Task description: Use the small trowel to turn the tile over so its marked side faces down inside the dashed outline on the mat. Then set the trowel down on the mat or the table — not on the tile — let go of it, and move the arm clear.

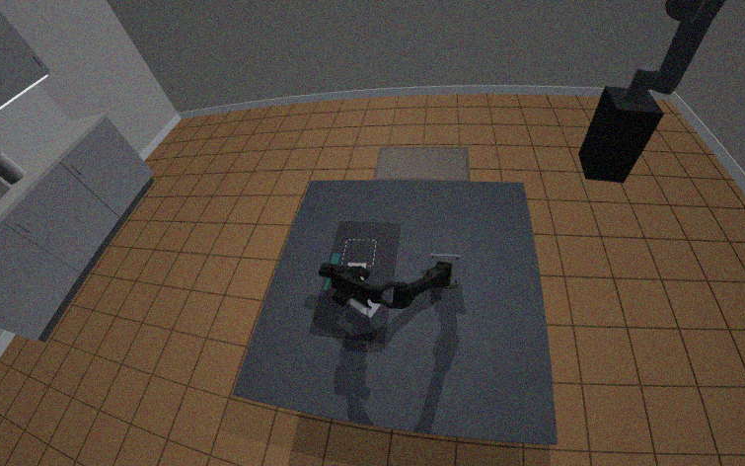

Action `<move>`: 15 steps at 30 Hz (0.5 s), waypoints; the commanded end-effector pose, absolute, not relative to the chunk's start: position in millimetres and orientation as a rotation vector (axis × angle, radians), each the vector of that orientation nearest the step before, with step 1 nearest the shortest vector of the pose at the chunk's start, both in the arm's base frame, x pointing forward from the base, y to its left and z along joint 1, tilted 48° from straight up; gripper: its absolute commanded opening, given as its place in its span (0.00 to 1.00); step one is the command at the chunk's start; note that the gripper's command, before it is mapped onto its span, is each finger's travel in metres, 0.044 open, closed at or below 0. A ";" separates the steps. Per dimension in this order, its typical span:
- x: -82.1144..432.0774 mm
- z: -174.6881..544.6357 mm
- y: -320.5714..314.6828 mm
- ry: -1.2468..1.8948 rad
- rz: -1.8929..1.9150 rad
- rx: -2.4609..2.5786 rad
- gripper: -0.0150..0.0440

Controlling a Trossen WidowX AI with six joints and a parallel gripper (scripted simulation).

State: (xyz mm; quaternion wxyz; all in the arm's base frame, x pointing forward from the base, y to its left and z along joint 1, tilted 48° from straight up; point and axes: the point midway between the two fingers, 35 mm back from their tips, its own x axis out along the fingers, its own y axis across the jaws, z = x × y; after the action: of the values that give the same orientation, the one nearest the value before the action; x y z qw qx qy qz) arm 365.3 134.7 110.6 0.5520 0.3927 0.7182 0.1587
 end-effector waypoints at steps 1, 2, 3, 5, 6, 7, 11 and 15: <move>364.8 110.7 134.8 1.717 0.332 0.965 0.47; 364.8 110.7 134.8 1.717 0.332 0.965 0.47; 364.8 110.7 134.8 1.717 0.332 0.965 0.47; 364.8 110.7 134.8 1.717 0.332 0.965 0.52; 364.8 110.7 134.8 1.717 0.332 0.965 0.56; 364.8 110.7 134.8 1.717 0.332 0.965 0.61; 364.8 110.7 134.8 1.717 0.332 0.965 0.71; 364.8 110.7 134.8 1.717 0.332 0.965 0.71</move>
State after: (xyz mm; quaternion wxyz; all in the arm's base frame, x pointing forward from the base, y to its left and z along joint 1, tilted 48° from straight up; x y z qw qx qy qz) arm 365.3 134.8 110.7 0.5427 0.4056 0.7216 0.1421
